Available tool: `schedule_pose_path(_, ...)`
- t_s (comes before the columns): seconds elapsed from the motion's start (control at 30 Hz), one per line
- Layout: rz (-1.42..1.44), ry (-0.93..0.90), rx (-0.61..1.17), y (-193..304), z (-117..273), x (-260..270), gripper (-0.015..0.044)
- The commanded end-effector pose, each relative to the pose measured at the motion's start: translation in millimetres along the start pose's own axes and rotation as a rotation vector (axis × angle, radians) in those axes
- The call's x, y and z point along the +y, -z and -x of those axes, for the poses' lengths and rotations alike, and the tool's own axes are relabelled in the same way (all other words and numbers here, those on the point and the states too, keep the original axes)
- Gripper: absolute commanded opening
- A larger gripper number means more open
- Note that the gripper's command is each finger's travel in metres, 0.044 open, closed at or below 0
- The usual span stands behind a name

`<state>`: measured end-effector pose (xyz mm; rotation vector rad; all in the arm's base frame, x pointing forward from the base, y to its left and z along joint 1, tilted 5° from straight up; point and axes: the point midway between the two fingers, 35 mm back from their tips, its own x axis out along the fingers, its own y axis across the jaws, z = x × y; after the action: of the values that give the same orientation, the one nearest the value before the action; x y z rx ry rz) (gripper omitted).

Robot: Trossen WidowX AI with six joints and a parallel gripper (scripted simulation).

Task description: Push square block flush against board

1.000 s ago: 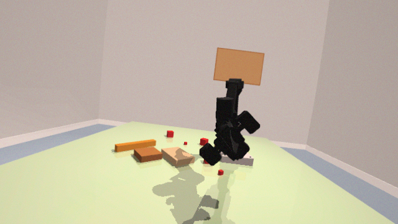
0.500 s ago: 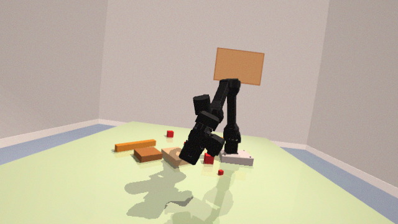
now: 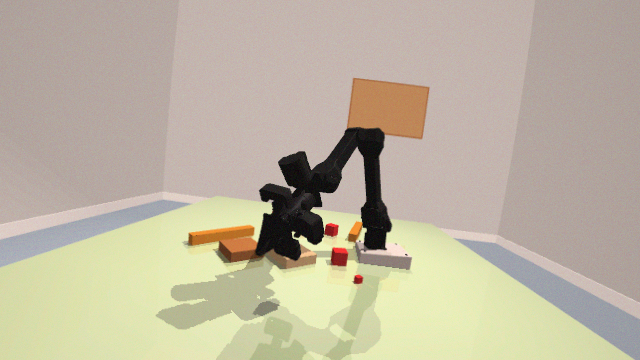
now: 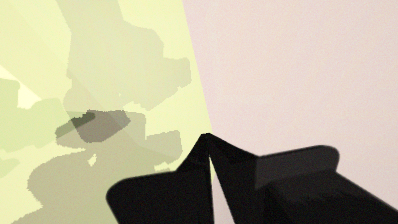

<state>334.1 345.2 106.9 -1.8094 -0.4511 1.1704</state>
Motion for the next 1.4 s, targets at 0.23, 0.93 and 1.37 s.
schedule_pose_path(0.23,-0.318,-0.157,0.139,70,12,33,0.0)
schedule_pose_path(0.93,-0.841,-0.348,0.423,173,72,98,0.0)
schedule_pose_path(1.37,-1.173,-0.438,0.609,215,123,139,0.0)
